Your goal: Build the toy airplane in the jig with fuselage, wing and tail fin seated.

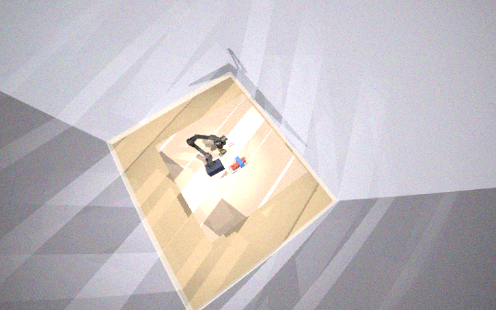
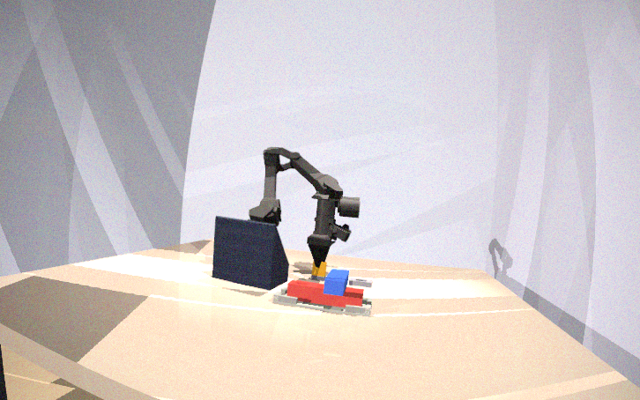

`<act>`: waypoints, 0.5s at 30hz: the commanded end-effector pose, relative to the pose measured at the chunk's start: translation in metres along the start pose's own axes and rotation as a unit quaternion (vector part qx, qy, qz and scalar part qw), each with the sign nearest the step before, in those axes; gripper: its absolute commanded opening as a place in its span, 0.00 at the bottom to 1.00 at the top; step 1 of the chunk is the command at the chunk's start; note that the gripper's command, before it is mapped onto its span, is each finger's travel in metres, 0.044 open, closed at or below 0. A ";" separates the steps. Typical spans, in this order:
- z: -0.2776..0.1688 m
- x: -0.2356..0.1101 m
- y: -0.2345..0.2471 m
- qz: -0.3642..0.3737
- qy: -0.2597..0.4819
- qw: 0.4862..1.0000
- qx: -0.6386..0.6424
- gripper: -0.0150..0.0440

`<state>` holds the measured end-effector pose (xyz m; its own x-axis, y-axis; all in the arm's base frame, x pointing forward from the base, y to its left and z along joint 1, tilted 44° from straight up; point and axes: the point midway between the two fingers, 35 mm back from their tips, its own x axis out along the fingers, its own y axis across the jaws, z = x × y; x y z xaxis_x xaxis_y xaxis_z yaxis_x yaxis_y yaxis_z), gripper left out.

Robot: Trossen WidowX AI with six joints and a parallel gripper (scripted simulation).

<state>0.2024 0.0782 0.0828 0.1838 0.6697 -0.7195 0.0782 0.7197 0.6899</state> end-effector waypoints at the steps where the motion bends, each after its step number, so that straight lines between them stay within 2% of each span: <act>1: -0.001 0.006 -0.002 -0.003 0.002 1.000 0.003 1.00; 15: -0.003 0.027 0.000 0.000 0.001 1.000 0.004 1.00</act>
<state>0.2053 0.0950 0.0670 0.1849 0.6737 -0.7155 0.0772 0.7158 0.6940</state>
